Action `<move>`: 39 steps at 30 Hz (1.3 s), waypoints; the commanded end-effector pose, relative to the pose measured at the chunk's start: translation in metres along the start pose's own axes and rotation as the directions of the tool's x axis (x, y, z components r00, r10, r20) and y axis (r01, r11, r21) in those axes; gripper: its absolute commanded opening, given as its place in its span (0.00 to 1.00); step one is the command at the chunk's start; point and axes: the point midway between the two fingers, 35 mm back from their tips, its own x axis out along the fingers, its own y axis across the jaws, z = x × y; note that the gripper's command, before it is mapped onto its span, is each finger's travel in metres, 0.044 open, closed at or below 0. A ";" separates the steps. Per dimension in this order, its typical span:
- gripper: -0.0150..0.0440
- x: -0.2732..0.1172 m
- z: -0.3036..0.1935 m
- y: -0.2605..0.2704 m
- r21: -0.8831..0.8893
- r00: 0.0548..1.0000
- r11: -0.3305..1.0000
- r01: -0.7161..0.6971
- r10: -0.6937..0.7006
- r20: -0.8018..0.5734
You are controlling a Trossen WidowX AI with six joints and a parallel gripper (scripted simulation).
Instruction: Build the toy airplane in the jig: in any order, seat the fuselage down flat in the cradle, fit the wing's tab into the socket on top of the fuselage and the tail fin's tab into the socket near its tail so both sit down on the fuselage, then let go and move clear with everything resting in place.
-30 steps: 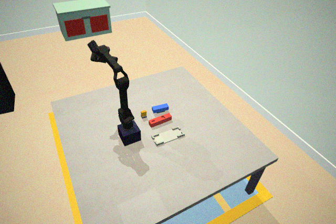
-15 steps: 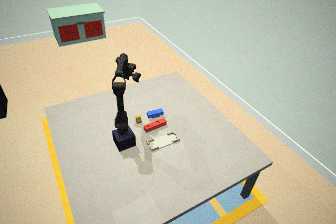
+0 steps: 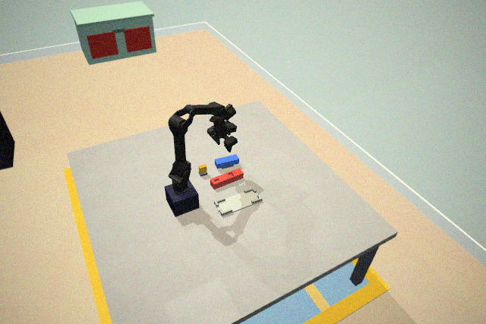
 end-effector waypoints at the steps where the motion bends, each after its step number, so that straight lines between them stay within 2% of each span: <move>1: 1.00 0.030 -0.023 -0.048 0.106 0.995 0.994 -0.039 0.049 -0.093; 4: 1.00 0.043 -0.040 -0.071 0.171 0.988 0.983 -0.064 0.086 -0.127; 9: 1.00 0.047 -0.041 -0.073 0.176 0.988 0.982 -0.066 0.089 -0.129; 12: 1.00 0.085 -0.045 -0.069 0.176 0.988 0.982 -0.066 0.090 -0.129; 14: 1.00 0.097 -0.048 -0.068 0.176 0.988 0.982 -0.066 0.090 -0.129; 39: 1.00 0.130 -0.052 -0.065 0.176 0.988 0.982 -0.066 0.090 -0.129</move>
